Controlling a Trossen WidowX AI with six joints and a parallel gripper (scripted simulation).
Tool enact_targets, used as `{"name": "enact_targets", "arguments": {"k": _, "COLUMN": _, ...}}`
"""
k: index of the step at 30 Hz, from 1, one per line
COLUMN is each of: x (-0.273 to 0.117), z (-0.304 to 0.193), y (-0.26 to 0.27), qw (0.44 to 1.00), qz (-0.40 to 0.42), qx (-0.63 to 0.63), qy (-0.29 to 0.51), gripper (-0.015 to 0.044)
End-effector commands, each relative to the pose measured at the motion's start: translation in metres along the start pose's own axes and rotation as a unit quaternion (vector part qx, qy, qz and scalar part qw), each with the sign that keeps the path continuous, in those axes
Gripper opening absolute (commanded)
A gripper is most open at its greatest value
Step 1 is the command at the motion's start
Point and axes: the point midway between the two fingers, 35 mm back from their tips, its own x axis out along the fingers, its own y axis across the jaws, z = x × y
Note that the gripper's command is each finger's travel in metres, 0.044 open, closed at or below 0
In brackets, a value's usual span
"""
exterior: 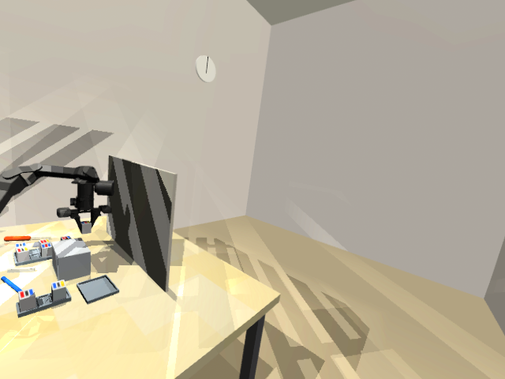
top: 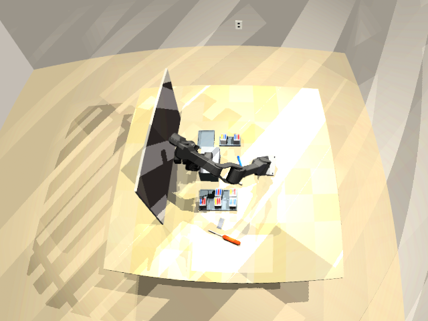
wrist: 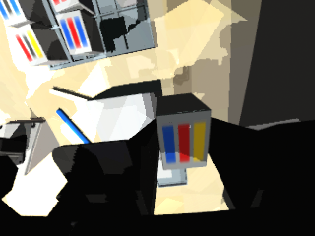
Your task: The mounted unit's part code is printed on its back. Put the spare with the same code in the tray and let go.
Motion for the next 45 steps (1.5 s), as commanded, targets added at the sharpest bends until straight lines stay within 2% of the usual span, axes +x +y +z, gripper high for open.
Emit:
{"name": "enact_targets", "arguments": {"k": 1, "x": -0.002, "z": -0.028, "y": -0.008, "qw": 1.000, "qz": 0.000, "qx": -0.005, "qy": 0.006, "gripper": 0.0000}}
{"name": "enact_targets", "arguments": {"k": 17, "x": 0.000, "z": -0.132, "y": -0.015, "qw": 1.000, "qz": 0.000, "qx": -0.008, "qy": 0.003, "gripper": 0.0000}}
{"name": "enact_targets", "arguments": {"k": 35, "x": 0.014, "z": -0.244, "y": 0.009, "qw": 1.000, "qz": -0.003, "qx": -0.014, "qy": -0.012, "gripper": 0.0000}}
{"name": "enact_targets", "arguments": {"k": 45, "x": 0.017, "z": -0.251, "y": 0.012, "qw": 1.000, "qz": -0.003, "qx": -0.015, "qy": -0.013, "gripper": 0.0000}}
